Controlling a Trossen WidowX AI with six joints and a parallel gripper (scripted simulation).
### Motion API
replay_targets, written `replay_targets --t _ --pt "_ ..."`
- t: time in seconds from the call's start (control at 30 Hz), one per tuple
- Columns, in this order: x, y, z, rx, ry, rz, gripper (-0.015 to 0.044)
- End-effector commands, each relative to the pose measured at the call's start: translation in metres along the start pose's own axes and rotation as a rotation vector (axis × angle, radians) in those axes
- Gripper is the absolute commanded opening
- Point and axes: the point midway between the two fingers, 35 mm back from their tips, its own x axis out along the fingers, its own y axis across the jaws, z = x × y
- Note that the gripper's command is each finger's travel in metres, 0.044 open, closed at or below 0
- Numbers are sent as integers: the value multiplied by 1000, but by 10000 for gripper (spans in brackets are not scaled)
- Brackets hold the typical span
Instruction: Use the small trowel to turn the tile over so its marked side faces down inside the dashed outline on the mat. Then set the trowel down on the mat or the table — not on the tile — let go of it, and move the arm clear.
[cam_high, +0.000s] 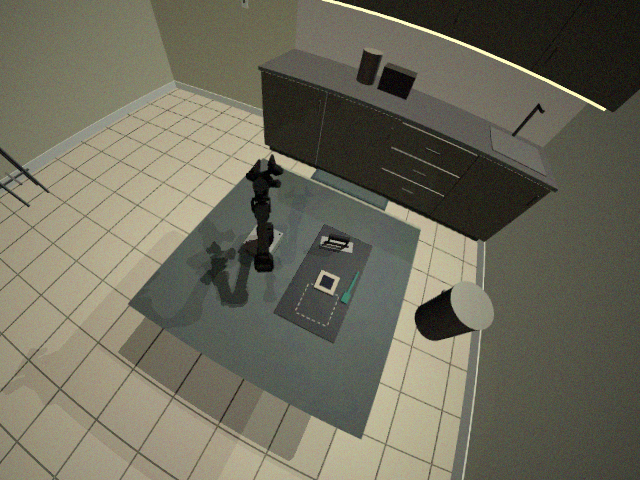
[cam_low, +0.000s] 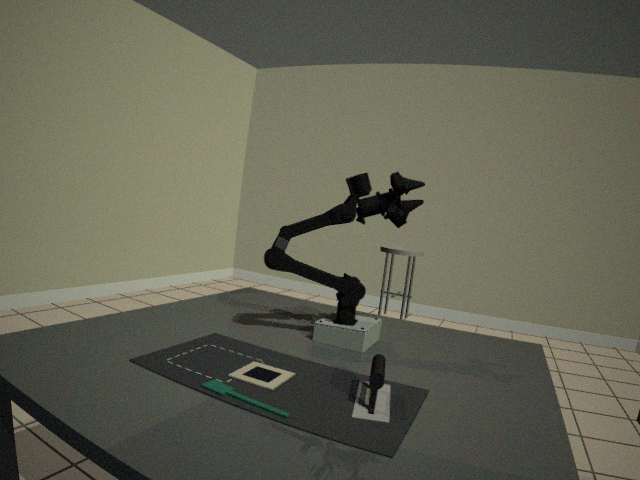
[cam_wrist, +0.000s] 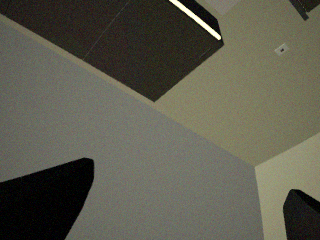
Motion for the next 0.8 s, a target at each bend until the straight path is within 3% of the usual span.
replay_targets --t 0.0,0.33,0.67,0.77 --pt "0 0 0 0 0 0 374" --pt "0 0 0 0 0 0 111" --pt "0 0 0 0 0 0 100" --pt "0 0 0 0 0 0 21"
